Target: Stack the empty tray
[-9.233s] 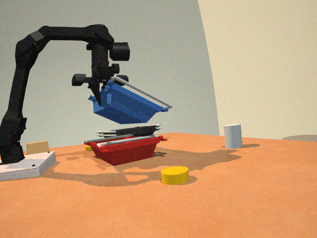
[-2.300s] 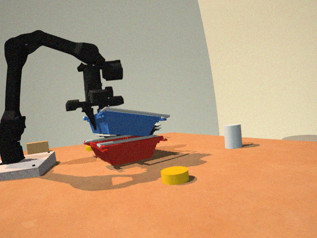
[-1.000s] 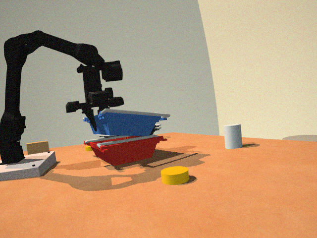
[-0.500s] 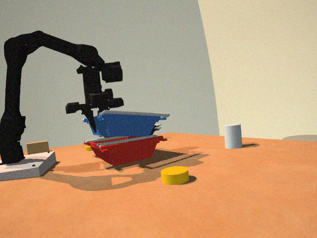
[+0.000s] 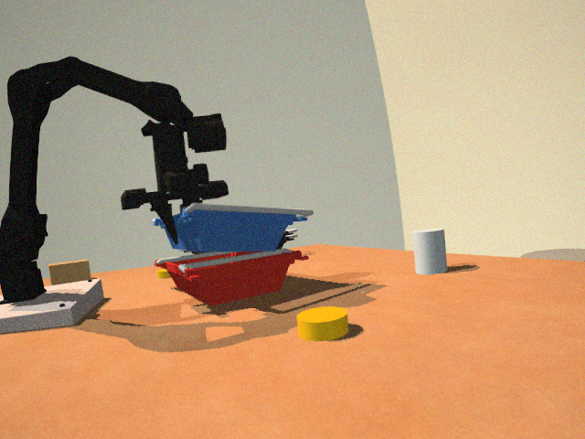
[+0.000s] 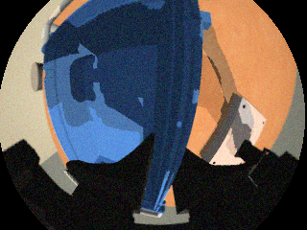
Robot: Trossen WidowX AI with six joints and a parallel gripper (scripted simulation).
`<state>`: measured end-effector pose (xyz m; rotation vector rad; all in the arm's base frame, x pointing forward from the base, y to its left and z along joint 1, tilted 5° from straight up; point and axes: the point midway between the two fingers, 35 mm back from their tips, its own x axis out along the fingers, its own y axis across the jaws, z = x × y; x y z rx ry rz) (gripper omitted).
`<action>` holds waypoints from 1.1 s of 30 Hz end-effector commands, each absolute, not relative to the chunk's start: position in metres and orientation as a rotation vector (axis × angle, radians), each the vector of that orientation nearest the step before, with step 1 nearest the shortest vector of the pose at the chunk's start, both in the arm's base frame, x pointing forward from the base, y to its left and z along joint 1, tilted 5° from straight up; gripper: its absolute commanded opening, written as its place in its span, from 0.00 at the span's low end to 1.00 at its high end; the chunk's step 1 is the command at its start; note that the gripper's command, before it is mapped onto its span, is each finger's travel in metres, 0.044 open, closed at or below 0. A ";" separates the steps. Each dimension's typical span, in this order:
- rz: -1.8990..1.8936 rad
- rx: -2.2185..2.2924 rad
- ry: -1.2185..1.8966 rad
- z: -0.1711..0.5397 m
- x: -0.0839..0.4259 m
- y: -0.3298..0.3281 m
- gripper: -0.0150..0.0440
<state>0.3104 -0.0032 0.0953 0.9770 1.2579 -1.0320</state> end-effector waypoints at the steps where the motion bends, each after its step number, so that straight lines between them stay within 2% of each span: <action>1: -1.052 0.956 1.279 0.090 0.304 -0.005 0.25; 33: -1.041 0.967 1.267 0.089 0.307 -0.004 0.25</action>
